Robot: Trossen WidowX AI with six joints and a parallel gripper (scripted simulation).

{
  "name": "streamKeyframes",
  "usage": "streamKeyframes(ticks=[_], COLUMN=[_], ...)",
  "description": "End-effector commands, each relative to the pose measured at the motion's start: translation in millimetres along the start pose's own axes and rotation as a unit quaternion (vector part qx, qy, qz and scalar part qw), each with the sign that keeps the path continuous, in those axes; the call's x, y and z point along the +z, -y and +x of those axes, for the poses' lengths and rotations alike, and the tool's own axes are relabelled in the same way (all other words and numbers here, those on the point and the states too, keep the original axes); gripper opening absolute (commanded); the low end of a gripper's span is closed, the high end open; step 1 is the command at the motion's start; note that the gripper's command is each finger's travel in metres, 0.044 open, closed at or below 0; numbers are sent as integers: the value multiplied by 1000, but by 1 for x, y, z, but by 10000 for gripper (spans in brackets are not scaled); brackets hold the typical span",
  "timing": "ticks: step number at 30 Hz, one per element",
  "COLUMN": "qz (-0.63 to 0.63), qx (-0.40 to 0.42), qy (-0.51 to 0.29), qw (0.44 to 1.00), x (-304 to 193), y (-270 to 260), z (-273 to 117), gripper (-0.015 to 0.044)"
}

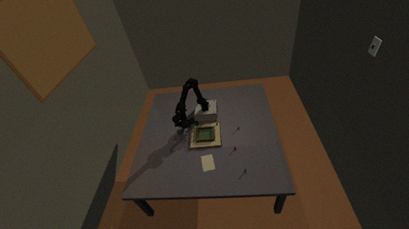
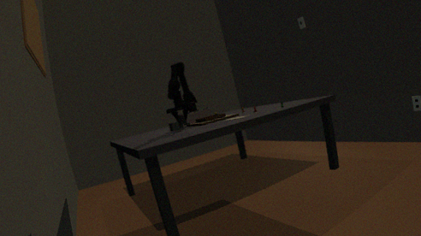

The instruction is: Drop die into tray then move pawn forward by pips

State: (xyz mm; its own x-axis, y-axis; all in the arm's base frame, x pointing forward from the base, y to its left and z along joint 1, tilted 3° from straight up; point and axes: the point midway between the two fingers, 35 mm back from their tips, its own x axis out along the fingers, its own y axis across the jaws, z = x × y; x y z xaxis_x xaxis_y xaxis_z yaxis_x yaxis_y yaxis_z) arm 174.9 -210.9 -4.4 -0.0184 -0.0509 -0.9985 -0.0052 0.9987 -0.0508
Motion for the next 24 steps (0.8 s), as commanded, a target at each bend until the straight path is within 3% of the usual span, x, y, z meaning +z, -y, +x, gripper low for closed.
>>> streamKeyframes(ticks=[1,23,24], qz=[1,1,1], qx=[6,6,6], qy=[-3,-3,-3], qw=[1000,1000,1000], x=[-1,-2,-2], y=[-3,-4,-4], z=[6,38,38], gripper=[275,275,249])
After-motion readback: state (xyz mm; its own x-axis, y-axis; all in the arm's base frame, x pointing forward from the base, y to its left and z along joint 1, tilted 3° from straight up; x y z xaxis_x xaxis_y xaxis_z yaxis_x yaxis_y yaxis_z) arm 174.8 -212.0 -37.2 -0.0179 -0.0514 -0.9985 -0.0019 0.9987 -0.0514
